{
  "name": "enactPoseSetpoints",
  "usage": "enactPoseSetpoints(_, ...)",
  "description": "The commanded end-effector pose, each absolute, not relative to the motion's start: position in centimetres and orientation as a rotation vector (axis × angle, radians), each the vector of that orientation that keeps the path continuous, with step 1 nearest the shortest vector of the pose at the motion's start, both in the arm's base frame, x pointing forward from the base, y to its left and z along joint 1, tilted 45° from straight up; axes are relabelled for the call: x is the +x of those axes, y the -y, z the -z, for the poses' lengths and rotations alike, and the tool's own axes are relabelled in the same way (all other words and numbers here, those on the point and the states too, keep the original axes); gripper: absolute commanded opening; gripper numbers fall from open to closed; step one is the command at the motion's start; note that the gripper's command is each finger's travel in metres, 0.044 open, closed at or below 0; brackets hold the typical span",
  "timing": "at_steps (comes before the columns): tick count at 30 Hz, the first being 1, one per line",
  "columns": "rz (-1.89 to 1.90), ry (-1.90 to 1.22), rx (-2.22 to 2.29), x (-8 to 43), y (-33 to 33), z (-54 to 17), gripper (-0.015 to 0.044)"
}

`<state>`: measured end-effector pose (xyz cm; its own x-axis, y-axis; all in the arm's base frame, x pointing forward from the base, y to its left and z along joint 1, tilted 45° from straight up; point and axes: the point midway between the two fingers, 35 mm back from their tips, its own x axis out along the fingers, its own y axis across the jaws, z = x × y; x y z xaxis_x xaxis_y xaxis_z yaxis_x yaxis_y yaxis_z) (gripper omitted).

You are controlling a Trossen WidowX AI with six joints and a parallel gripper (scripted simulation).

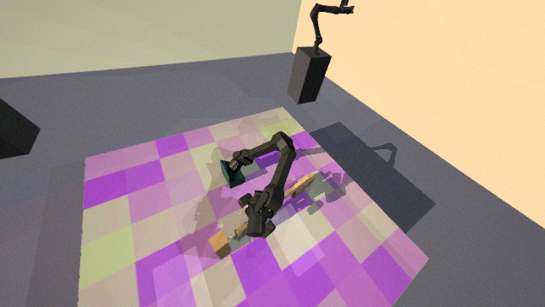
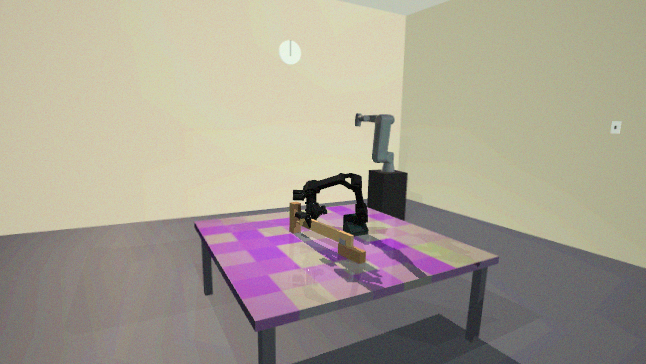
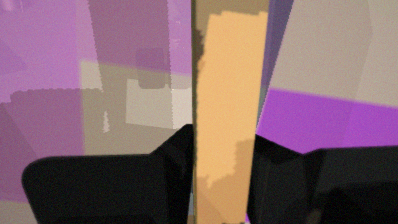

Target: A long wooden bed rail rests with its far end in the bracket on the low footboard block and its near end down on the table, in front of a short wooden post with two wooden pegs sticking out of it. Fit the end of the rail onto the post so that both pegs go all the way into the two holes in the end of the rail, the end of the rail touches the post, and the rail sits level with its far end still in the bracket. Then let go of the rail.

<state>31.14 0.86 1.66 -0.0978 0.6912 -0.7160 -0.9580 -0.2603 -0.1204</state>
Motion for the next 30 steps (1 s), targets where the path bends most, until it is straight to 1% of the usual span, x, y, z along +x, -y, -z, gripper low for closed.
enactPoseSetpoints(1, -1.66, -0.446, -0.81, 31.42, -0.43, -1.97, 0.0)
enactPoseSetpoints(30, -1.66, -0.446, -0.81, 31.18, -0.61, -1.7, 0.0)
